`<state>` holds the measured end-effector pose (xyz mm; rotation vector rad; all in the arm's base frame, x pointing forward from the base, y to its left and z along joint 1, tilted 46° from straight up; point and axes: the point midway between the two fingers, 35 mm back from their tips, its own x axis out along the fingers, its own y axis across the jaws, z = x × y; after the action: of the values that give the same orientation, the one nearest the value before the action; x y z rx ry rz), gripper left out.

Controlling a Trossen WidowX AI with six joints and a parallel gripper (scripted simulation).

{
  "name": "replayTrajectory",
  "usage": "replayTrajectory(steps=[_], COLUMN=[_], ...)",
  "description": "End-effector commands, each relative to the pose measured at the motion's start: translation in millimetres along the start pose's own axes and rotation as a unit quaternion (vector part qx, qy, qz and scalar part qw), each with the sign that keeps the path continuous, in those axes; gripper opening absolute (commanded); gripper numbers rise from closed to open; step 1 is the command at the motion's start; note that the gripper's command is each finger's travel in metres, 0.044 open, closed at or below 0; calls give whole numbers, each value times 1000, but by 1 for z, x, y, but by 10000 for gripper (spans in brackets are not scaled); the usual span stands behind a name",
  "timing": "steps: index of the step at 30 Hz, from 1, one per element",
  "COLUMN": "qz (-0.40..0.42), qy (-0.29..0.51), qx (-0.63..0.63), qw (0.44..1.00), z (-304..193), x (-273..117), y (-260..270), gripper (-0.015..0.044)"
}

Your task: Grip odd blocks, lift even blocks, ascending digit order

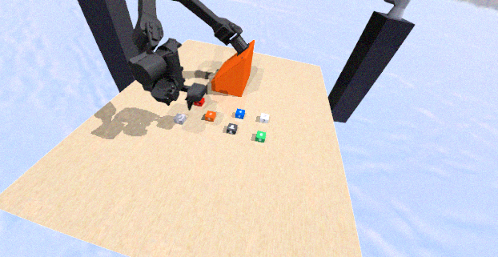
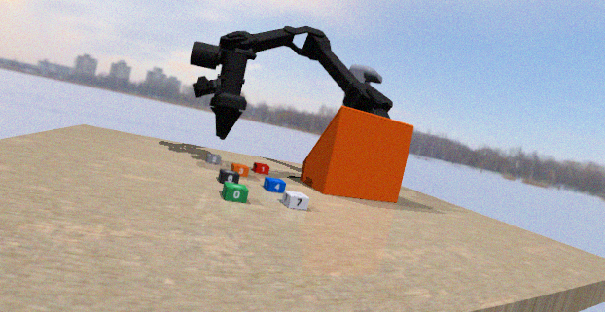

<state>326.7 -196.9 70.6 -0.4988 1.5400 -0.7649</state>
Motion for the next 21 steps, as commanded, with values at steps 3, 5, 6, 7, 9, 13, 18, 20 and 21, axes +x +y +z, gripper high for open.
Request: replayTrajectory(steps=[3,5,6,7,9,13,18,20,21], qz=[-2,-2,-2,-2,-2,-2,-2,1,2], qy=[-8,-8,-8,-8,-8,-8,-8,-8,-8], qx=[4,4,4,4,4,4,4,3,3], qw=[1000,1000,1000,1000,1000,1000,1000,1000,1000], z=[0,0,0,0,0,0,0,-6,-12], x=[-63,-63,-63,-63,-63,-63,-63,-63,-63], y=[-2,-2,-2,-2,-2,-2,2,30,52], gripper=[190,138,120,120,120,120,120,120,120])
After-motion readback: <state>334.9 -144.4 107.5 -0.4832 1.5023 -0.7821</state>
